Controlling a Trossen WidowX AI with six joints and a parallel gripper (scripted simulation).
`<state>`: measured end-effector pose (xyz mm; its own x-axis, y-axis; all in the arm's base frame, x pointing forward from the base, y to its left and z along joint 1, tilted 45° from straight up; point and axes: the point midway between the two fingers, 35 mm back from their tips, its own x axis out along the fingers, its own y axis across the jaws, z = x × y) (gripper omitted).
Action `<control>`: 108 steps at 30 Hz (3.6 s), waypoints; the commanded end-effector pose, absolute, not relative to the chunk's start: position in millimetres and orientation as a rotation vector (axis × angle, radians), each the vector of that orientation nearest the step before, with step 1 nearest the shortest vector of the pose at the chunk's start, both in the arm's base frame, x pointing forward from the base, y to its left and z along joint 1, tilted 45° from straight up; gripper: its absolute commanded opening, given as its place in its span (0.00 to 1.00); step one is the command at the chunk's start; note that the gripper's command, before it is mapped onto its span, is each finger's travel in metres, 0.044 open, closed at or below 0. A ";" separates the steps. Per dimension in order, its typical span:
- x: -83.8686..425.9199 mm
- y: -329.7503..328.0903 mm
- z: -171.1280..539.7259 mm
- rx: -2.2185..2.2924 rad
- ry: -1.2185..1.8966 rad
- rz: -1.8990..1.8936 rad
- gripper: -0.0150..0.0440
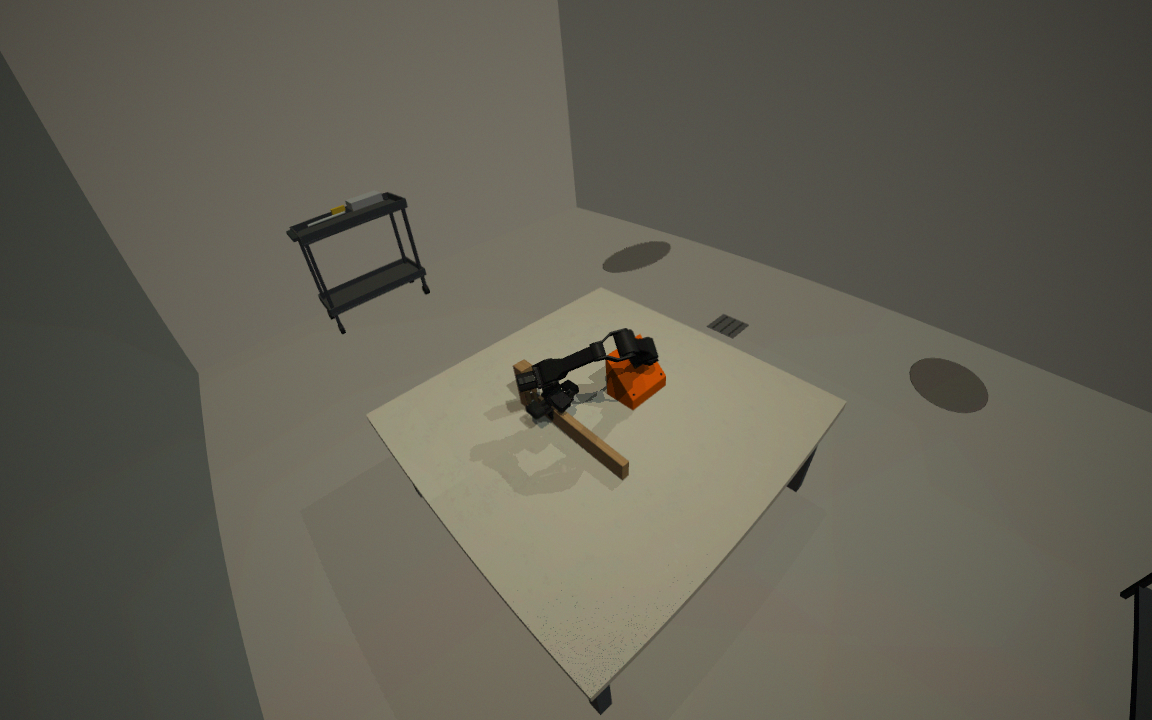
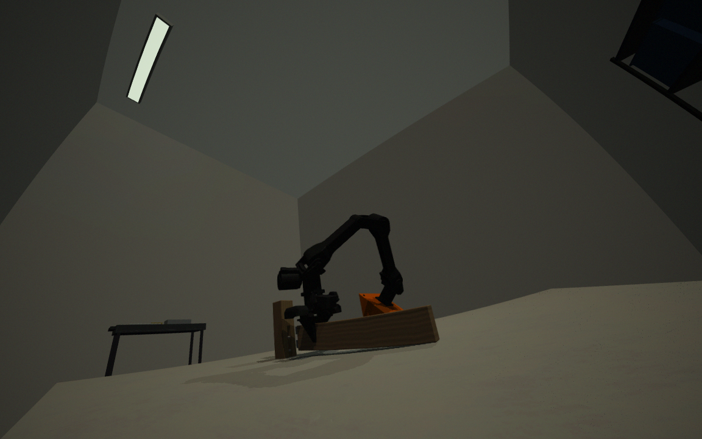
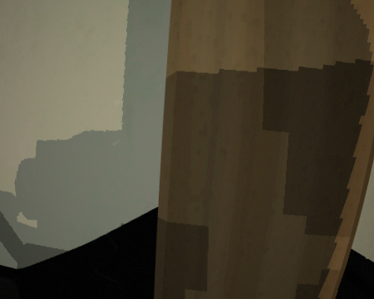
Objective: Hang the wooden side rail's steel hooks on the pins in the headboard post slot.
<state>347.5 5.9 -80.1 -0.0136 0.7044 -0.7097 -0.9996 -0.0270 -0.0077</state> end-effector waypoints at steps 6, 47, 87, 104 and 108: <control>347.6 1.0 -81.2 -0.636 0.607 1.496 0.25; 350.8 -2.8 -82.5 -0.637 0.607 1.496 0.25; 348.0 -5.0 -86.8 -0.637 0.607 1.496 0.25; 349.3 -6.7 -86.8 -0.637 0.607 1.496 0.25; 349.7 -7.1 -86.8 -0.637 0.607 1.496 0.25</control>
<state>347.2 -1.9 -87.6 -0.0181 0.7042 -0.7098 -0.9996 -0.0292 -0.0035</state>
